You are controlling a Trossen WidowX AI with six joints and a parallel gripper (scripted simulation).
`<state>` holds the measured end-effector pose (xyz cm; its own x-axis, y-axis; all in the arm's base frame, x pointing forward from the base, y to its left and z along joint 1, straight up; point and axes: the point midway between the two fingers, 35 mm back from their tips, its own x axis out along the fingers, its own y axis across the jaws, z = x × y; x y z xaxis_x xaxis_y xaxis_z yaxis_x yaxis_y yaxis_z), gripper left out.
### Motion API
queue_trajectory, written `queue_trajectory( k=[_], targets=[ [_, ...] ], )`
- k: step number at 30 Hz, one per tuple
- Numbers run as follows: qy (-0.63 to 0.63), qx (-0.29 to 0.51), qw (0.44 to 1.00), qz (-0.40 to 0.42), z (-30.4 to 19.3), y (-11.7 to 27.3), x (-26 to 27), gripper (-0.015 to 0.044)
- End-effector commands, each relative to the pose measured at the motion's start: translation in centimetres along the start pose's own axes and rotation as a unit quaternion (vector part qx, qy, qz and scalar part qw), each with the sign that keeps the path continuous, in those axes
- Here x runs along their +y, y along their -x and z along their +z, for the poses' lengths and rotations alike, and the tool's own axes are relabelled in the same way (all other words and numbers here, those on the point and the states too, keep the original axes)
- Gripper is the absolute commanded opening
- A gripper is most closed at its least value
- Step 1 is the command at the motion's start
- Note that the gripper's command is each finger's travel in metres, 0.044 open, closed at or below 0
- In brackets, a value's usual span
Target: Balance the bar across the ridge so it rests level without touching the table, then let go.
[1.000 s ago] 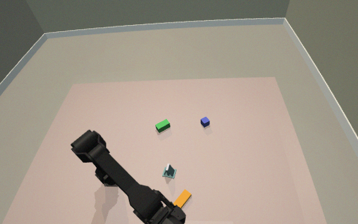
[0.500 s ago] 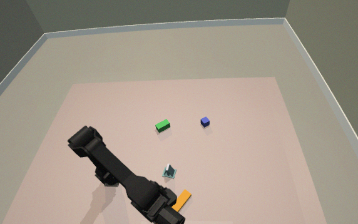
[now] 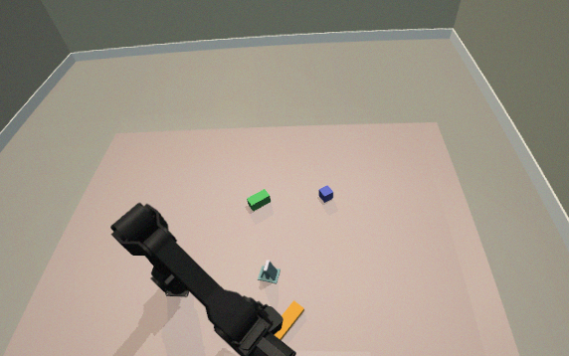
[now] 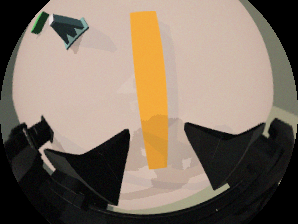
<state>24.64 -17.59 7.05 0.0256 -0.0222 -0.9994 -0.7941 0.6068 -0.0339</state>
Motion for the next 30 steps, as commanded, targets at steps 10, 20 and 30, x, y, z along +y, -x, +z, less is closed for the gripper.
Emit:
queue_trajectory(
  k=[10, 20, 30],
  targets=[
    [0.003, -0.002, 1.000, 0.002, 0.1, -2.1, 0.1, 0.0315],
    [0.003, -0.002, 1.000, 0.002, 0.1, -2.2, 0.2, 0.0315],
    [0.000, 0.000, 1.000, 0.003, 0.0, -2.2, 0.2, 0.0144]
  ],
)
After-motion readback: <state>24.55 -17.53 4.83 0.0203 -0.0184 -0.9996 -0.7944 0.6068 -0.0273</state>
